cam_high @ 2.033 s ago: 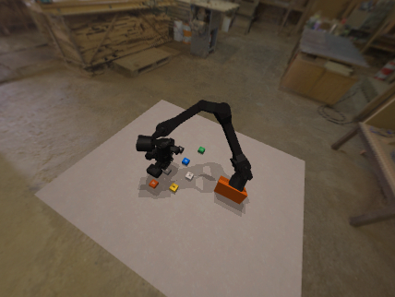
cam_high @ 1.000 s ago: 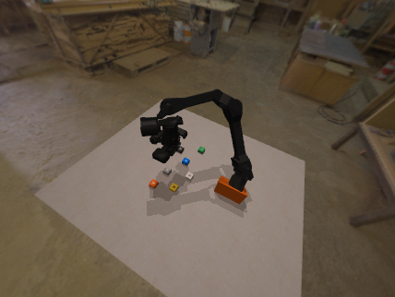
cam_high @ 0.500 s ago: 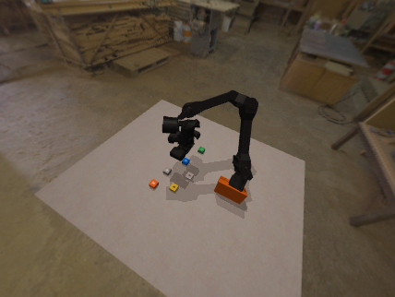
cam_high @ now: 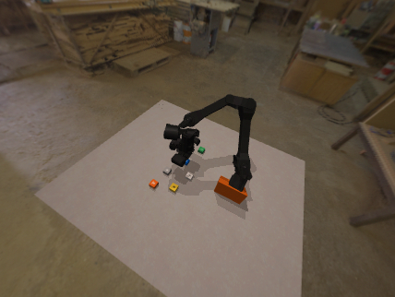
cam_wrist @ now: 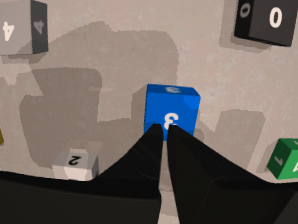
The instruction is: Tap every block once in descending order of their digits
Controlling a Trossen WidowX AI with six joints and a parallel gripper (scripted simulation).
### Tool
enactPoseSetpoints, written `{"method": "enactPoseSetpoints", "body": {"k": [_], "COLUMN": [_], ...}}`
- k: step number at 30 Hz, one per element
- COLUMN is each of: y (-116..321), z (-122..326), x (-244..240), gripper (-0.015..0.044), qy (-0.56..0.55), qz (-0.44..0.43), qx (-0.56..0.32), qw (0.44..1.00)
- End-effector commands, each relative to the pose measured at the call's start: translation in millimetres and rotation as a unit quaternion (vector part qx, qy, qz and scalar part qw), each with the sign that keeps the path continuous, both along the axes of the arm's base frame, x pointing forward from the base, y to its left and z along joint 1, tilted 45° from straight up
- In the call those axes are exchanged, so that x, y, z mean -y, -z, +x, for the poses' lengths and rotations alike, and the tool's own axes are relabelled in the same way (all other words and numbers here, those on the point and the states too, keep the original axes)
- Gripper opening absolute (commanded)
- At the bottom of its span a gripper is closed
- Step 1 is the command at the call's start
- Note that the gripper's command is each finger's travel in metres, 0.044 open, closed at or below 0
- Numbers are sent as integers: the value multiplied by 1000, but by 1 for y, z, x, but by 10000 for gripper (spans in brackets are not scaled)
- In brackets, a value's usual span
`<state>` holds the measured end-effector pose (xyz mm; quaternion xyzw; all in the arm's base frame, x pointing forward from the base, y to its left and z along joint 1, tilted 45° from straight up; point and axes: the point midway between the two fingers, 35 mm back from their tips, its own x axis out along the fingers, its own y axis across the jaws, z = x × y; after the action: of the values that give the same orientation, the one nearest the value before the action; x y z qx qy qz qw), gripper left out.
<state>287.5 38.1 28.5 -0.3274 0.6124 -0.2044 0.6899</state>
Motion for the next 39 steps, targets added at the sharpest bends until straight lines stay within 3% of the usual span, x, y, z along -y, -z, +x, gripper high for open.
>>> {"method": "enactPoseSetpoints", "body": {"k": [1, 16, 24, 31, 35, 39], "y": [4, 13, -9, -65, -63, -33], "z": [1, 3, -2, -16, -17, -58], "x": [6, 15, -8, -62, -63, -87], "gripper": [20, 20, 20, 20, 20, 20], "qy": [0, 0, 0, 0, 0, -1], "qz": [-2, -3, -2, -1, 0, 3], "qx": [0, 0, 0, -1, -2, -4], "qw": [1000, 1000, 1000, 1000, 1000, 1000]}}
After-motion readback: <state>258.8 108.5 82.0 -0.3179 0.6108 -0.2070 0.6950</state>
